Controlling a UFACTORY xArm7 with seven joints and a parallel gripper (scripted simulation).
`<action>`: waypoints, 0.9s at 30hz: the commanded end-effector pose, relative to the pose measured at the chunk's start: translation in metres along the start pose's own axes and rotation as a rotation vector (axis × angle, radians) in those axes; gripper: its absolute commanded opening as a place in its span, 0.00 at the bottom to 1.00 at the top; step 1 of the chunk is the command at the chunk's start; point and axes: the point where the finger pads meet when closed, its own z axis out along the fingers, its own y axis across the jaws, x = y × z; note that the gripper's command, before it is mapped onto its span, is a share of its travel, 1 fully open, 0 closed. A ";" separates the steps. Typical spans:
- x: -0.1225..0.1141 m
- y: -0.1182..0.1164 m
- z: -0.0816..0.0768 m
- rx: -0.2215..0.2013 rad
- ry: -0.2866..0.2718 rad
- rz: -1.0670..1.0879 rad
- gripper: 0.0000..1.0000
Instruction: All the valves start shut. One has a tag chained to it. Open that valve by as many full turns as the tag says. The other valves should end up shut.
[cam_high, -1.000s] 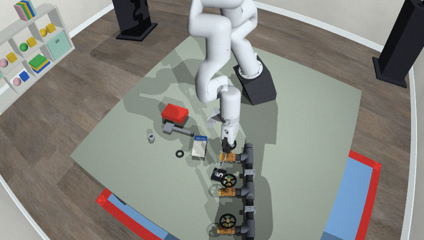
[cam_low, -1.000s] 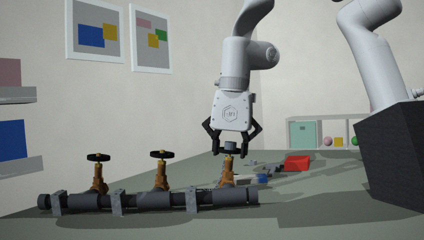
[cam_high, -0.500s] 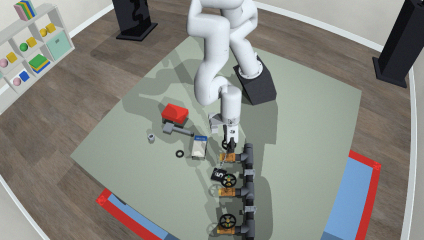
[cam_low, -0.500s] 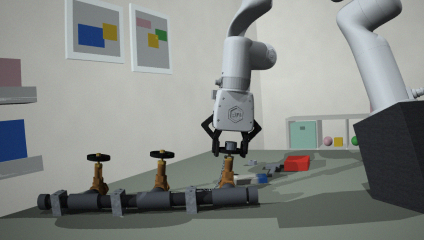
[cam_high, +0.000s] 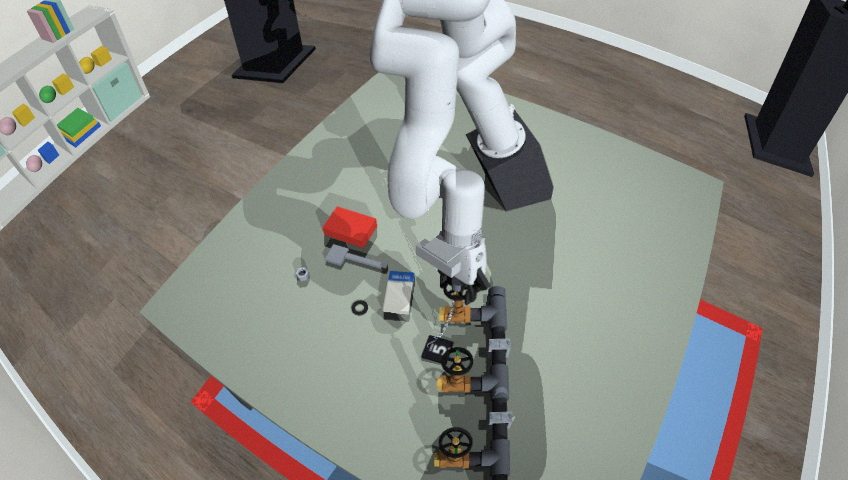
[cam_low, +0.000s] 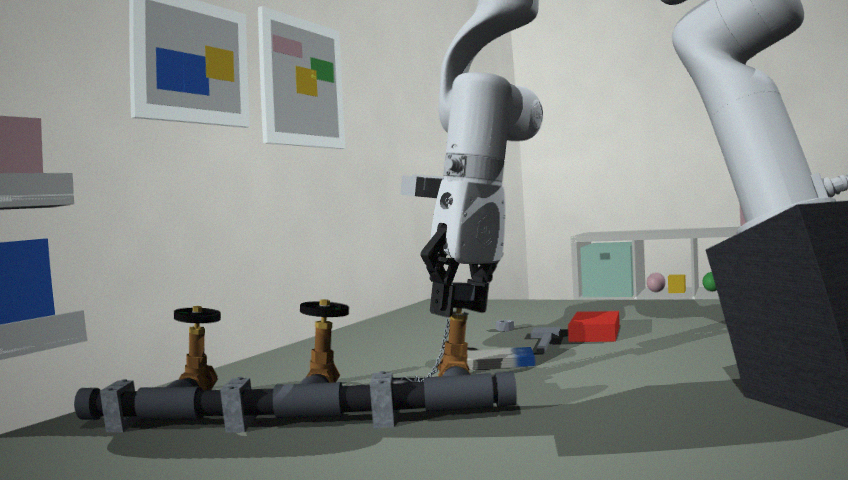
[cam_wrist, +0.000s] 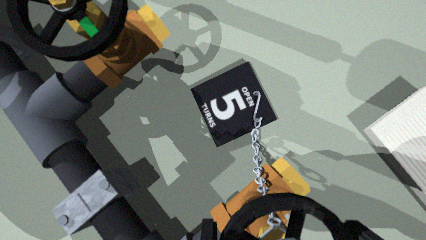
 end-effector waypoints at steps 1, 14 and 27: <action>0.001 -0.001 0.000 0.005 -0.021 -0.279 0.00; 0.001 -0.001 0.000 0.016 -0.007 -0.864 0.00; 0.001 -0.001 0.000 0.025 -0.010 -1.427 0.00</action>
